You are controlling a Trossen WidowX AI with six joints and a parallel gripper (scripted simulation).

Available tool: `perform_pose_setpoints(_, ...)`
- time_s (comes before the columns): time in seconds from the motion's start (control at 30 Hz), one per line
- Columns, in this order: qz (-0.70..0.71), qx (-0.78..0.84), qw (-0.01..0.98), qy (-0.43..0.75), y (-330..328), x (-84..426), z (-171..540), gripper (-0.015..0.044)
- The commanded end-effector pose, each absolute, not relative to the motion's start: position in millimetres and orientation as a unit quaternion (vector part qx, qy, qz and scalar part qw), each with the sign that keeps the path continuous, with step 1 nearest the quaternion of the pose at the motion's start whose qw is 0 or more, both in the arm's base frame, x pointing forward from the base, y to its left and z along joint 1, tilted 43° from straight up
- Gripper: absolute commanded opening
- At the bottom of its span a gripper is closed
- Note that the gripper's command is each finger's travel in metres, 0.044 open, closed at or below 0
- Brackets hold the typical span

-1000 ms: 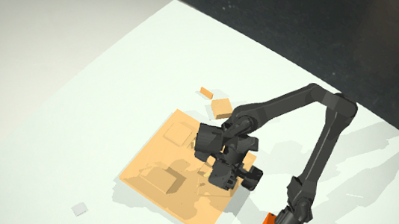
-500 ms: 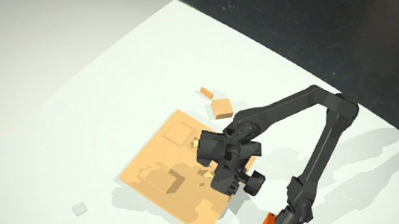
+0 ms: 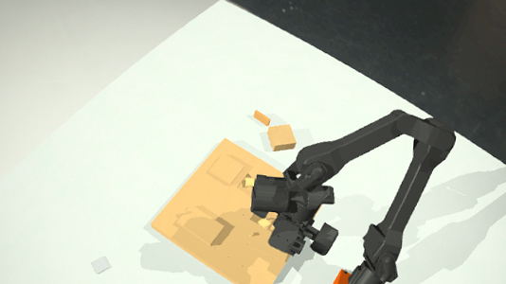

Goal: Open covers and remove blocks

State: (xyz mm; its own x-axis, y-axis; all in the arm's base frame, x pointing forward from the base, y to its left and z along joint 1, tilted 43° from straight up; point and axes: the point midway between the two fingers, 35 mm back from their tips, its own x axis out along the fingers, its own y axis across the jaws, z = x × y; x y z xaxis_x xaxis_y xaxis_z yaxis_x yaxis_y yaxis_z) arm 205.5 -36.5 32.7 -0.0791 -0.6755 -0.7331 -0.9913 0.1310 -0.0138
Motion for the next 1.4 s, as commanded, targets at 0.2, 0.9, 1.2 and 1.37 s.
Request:
perform_pose_setpoints(0.2, 0.262, -0.603, 0.304, 0.689, -26.9, 197.1, 22.7, 0.0000)
perform_pose_setpoints(0.9, 0.263, -0.603, 0.305, 0.689, -10.0, 201.2, 40.0, 0.0000)
perform_pose_setpoints(1.2, 0.263, -0.603, 0.305, 0.689, -2.2, 202.2, 48.5, 0.0000)
perform_pose_setpoints(1.37, 0.263, -0.603, 0.304, 0.689, 2.1, 202.5, 53.4, 0.0000)
